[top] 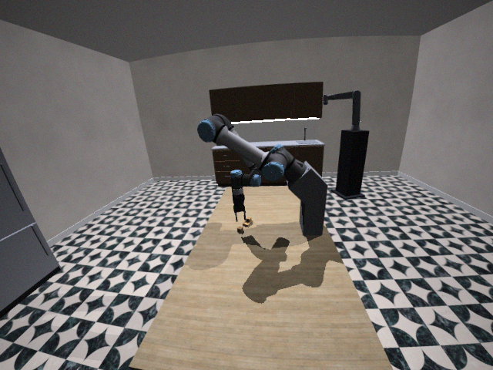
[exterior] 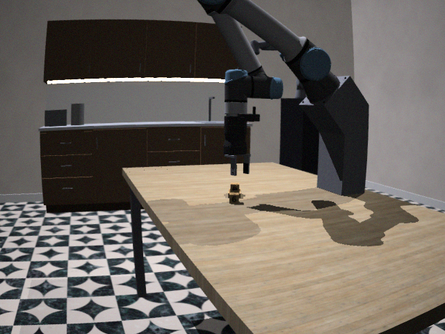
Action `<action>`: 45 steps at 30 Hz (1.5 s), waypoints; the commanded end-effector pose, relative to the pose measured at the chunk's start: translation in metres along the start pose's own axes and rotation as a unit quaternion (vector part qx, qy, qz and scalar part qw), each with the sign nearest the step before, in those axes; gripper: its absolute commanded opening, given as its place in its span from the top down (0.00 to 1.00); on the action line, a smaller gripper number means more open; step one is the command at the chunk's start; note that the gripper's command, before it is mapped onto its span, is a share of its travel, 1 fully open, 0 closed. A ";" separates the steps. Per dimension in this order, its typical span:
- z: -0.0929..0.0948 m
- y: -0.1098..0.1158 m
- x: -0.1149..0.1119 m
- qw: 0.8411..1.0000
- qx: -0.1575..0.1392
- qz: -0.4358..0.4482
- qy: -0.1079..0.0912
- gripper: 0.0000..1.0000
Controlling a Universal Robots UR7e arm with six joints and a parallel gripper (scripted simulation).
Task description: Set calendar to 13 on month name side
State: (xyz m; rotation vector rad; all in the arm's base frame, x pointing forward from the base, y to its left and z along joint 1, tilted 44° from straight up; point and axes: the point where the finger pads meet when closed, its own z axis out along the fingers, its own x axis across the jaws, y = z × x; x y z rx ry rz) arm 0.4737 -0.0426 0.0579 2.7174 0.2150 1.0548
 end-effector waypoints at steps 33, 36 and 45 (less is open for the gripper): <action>0.003 0.000 -0.009 0.878 0.000 -0.478 0.000 0.00; 0.003 0.001 -0.010 0.849 0.000 -0.528 0.000 0.00; 0.004 0.004 -0.009 0.778 0.000 -0.628 0.000 0.00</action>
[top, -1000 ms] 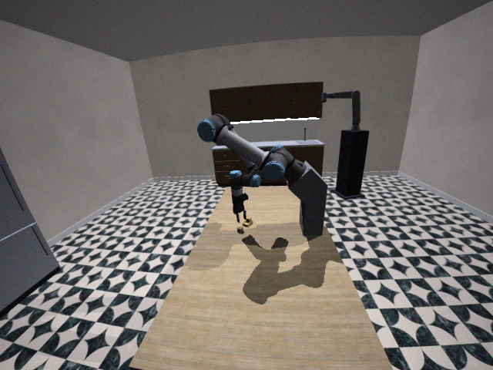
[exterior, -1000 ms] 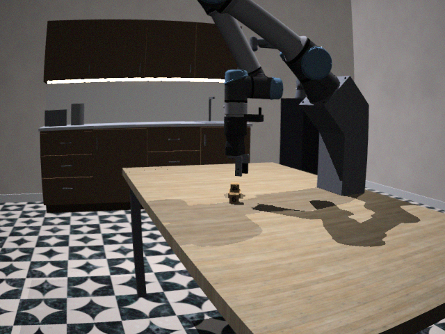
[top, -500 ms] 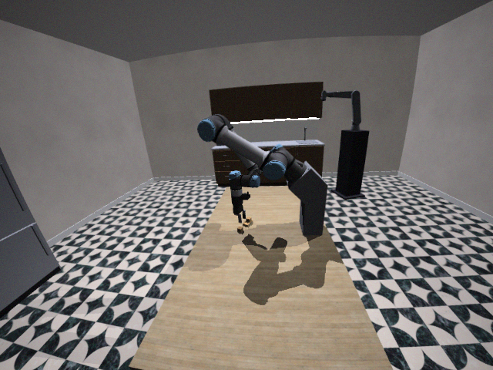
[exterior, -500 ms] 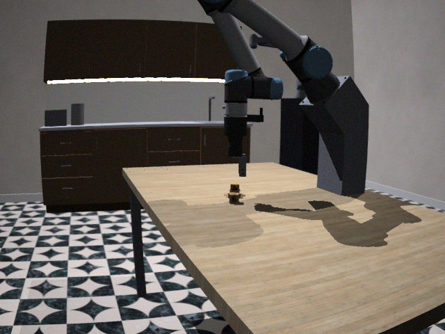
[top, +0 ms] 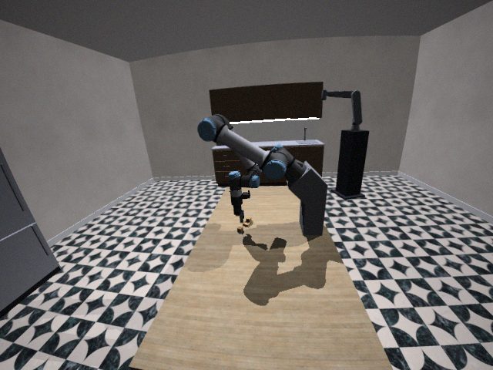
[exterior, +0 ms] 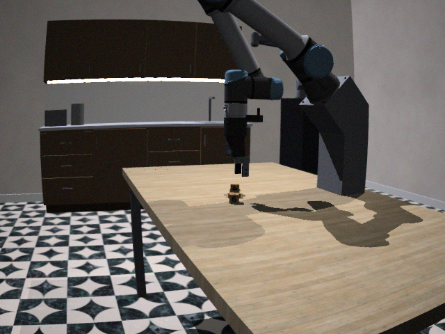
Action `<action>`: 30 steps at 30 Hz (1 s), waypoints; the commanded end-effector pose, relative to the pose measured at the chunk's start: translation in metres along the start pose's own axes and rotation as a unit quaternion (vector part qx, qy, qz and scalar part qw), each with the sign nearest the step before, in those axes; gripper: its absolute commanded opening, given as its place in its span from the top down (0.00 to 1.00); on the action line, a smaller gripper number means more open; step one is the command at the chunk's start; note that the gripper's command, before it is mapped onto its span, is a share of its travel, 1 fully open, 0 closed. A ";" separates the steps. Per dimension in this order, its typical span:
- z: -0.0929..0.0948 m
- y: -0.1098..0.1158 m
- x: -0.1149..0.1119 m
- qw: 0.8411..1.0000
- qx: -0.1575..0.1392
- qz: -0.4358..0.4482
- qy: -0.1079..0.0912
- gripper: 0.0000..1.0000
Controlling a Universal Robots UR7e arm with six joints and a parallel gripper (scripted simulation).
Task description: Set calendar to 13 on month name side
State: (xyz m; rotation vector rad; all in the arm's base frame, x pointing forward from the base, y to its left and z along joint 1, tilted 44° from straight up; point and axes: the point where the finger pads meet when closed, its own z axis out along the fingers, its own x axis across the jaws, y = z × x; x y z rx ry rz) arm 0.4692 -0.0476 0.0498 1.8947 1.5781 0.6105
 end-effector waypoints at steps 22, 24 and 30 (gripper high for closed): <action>0.001 0.010 -0.005 0.946 -0.001 -0.323 0.000 0.00; 0.001 0.012 -0.005 0.936 -0.001 -0.352 0.000 0.00; 0.002 0.015 -0.005 0.906 -0.001 -0.424 -0.001 0.00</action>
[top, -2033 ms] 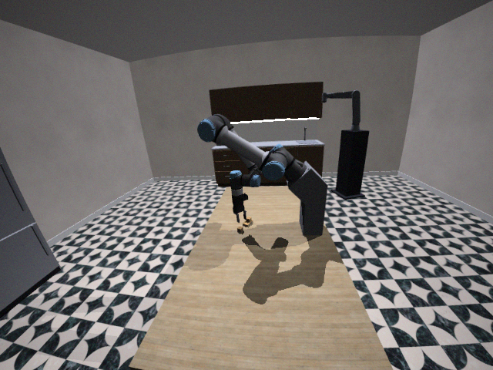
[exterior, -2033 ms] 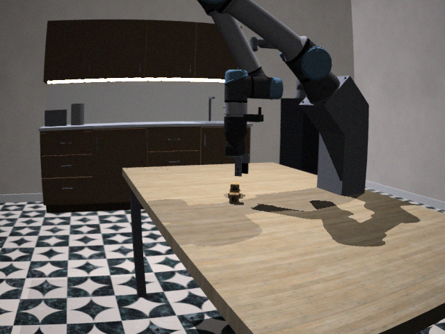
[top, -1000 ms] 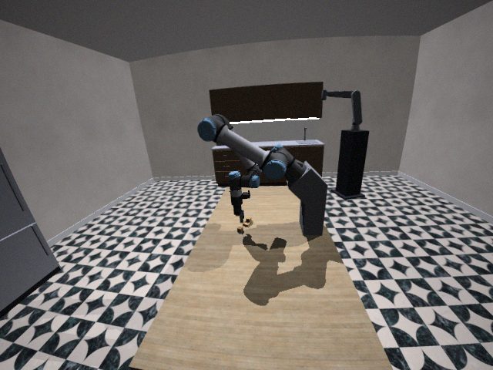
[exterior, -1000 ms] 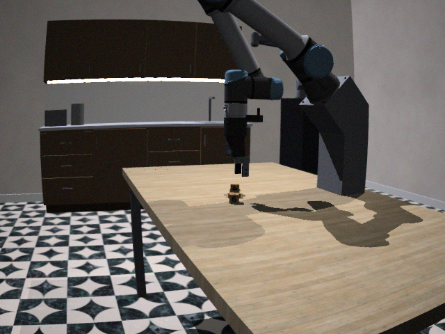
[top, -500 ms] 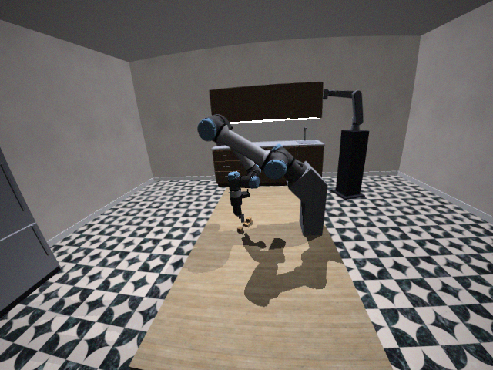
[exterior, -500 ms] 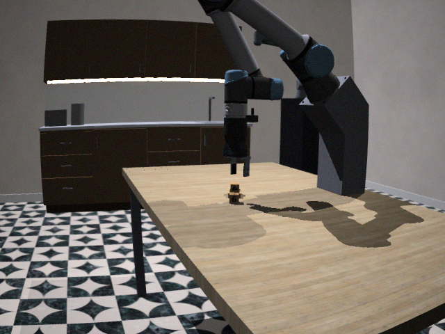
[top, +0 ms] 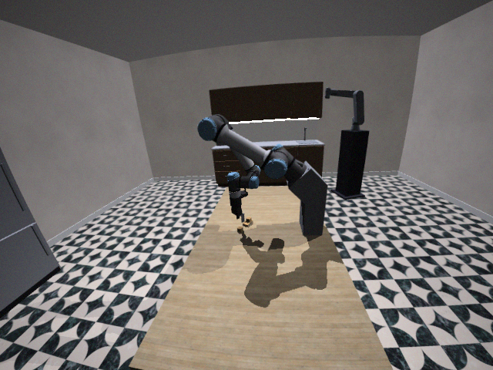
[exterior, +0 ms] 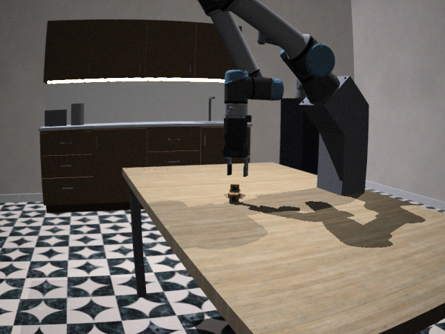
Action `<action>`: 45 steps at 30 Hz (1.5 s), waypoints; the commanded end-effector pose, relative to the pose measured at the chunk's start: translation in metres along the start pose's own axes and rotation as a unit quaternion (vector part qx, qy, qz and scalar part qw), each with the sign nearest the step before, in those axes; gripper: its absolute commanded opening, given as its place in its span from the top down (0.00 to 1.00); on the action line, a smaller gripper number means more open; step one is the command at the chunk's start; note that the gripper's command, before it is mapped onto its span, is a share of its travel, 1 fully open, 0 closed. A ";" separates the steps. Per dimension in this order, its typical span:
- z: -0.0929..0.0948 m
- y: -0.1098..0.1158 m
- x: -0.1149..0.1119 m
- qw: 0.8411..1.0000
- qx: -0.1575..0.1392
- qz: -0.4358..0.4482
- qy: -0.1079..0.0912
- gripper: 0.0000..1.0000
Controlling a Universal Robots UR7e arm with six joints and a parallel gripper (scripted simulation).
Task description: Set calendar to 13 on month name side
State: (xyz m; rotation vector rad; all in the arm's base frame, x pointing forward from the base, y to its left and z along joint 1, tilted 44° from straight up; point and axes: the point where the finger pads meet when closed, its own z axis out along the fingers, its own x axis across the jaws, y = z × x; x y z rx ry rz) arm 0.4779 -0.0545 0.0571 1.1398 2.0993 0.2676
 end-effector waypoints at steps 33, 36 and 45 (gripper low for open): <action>0.000 0.008 -0.007 0.984 -0.001 -0.180 -0.001 0.10; 0.000 0.008 -0.007 0.984 -0.001 -0.180 -0.001 0.10; 0.000 0.008 -0.007 0.984 -0.001 -0.180 -0.001 0.10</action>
